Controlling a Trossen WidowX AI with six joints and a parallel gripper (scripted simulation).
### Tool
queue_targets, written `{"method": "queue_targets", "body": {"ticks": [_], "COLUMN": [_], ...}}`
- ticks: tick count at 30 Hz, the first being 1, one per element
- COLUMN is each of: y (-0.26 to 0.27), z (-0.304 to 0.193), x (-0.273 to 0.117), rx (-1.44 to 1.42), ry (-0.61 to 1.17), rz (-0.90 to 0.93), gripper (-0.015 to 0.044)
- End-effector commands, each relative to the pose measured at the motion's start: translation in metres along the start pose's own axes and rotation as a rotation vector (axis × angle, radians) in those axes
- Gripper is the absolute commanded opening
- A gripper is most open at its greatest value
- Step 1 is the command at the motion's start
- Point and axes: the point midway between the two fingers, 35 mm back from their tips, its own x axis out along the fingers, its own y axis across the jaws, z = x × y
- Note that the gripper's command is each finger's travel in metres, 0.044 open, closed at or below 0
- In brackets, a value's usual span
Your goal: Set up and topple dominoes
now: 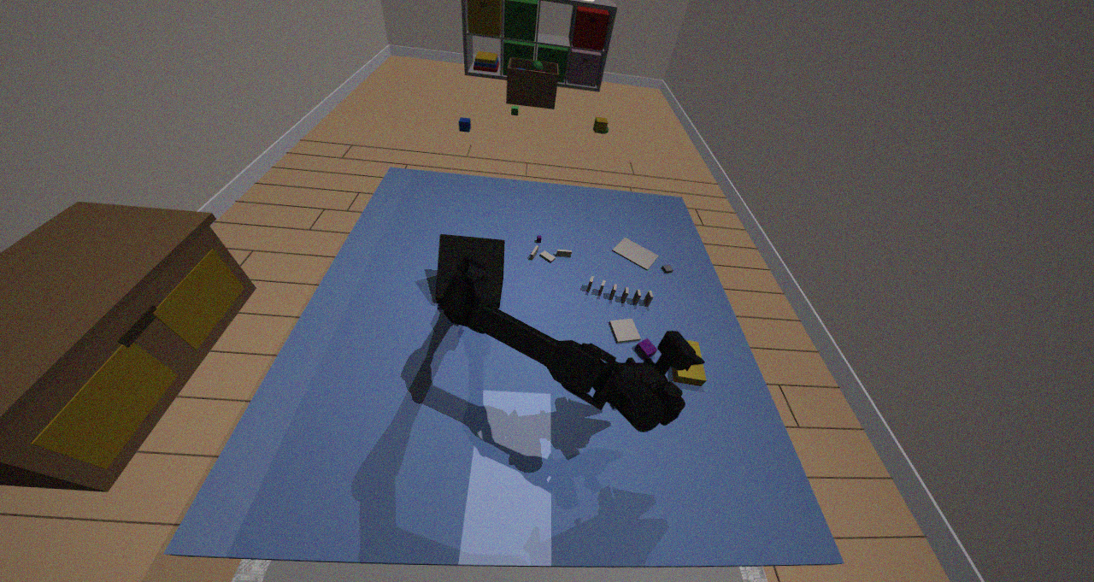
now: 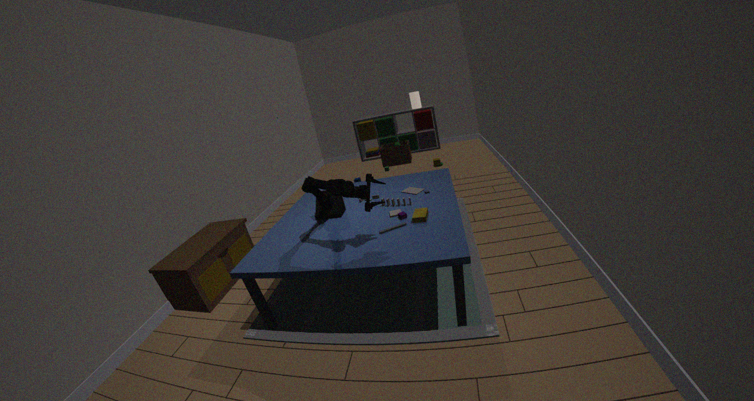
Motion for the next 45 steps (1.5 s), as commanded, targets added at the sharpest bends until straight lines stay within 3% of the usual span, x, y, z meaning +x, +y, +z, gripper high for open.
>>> {"method": "queue_targets", "body": {"ticks": [1, 8, 18, 25, 30, 37, 45], "y": [0.006, 0.032, 0.053, 0.054, 0.05, 0.03, 0.024], "z": [-0.051, -0.167, -0.337, -0.452, -0.495, -0.595, -0.61], "x": [0.041, 0.098, 0.124, 0.097, 0.079, 0.023, 0.011], "rx": [0.043, 0.033, -0.075, -0.284, -0.405, -0.842, -0.947], "ry": [0.143, 0.423, 0.772, 0.953, 1.003, 1.037, 1.02], "rz": [-0.037, -0.129, -0.354, -0.557, -0.644, -0.868, -0.905], "gripper": [0.044, 0.044, 0.044, 0.044, 0.044, 0.044, 0.044]}}
